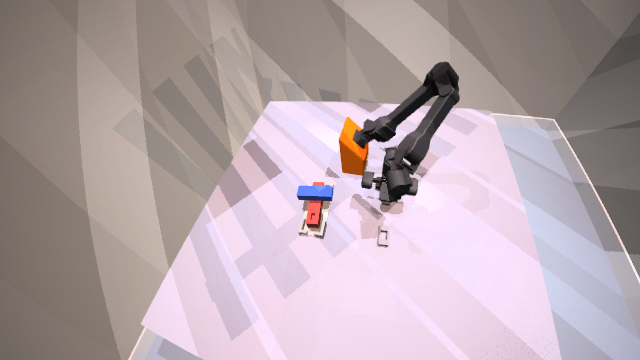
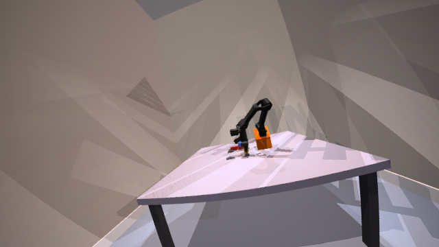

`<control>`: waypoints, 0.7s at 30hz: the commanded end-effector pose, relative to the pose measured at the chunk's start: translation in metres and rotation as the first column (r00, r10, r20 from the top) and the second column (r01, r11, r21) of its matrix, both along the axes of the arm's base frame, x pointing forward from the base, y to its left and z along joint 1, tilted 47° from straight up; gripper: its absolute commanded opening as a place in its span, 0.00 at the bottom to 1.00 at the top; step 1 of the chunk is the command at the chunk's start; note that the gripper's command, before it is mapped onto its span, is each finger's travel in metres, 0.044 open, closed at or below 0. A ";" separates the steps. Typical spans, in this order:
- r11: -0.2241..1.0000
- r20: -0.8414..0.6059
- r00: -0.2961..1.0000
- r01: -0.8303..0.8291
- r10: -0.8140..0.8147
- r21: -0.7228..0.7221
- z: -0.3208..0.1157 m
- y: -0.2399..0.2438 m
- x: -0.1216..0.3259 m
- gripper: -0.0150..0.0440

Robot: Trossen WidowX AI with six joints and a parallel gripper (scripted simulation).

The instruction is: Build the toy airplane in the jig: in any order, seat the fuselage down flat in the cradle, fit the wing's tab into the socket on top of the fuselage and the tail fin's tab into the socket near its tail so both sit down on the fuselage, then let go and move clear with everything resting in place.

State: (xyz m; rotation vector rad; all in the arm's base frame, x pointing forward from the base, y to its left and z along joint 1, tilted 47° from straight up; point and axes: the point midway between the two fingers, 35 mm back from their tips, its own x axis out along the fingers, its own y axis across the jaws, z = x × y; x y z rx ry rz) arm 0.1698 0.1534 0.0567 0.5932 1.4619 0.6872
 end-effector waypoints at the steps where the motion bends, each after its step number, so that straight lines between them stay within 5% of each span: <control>1: 1.000 0.012 1.000 0.000 0.000 -0.005 0.008 -0.008 0.004 0.25; 21: 0.999 0.003 1.000 -0.007 0.007 -0.033 0.044 -0.051 0.011 0.25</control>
